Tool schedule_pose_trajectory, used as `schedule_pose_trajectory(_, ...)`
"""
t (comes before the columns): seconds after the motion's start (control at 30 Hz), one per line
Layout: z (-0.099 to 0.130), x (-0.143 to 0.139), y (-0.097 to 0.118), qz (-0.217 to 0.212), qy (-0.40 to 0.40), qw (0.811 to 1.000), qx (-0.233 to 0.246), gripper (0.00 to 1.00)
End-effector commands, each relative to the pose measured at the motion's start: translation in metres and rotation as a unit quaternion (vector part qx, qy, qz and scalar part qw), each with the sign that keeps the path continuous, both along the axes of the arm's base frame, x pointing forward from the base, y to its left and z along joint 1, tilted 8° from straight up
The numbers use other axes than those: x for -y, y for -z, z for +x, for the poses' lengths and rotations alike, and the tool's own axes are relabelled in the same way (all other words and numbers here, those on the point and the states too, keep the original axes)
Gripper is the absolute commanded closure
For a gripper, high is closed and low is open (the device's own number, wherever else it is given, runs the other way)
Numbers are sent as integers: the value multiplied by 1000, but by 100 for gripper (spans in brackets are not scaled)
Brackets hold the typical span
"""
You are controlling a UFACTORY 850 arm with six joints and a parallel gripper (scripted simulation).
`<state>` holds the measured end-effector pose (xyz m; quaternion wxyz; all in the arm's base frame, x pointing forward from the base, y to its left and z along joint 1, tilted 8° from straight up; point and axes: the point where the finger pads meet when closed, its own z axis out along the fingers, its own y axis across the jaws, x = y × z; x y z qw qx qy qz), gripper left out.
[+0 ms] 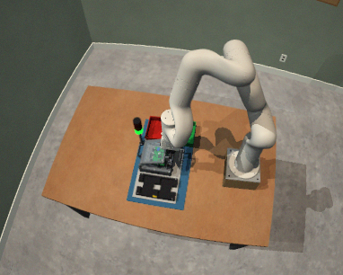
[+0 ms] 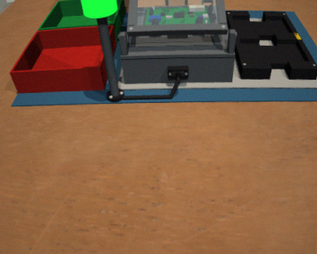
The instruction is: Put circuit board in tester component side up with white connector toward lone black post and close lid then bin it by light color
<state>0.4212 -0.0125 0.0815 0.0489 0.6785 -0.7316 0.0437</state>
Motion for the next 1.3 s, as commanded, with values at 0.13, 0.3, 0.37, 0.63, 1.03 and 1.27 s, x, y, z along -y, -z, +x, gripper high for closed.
schedule_pose_trajectory(0.13,3,0,-4,0,0,1000,1,100)
schedule_pose_trajectory(0.3,7,-1,-13,0,0,1000,1,100)
schedule_pose_trajectory(0.37,10,-2,-18,0,0,1000,1,100)
schedule_pose_trajectory(0.63,24,-3,-40,0,0,1000,1,100)
schedule_pose_trajectory(1.03,37,-5,-56,0,0,1000,1,100)
schedule_pose_trajectory(1.27,37,-5,-56,0,0,1000,1,100)
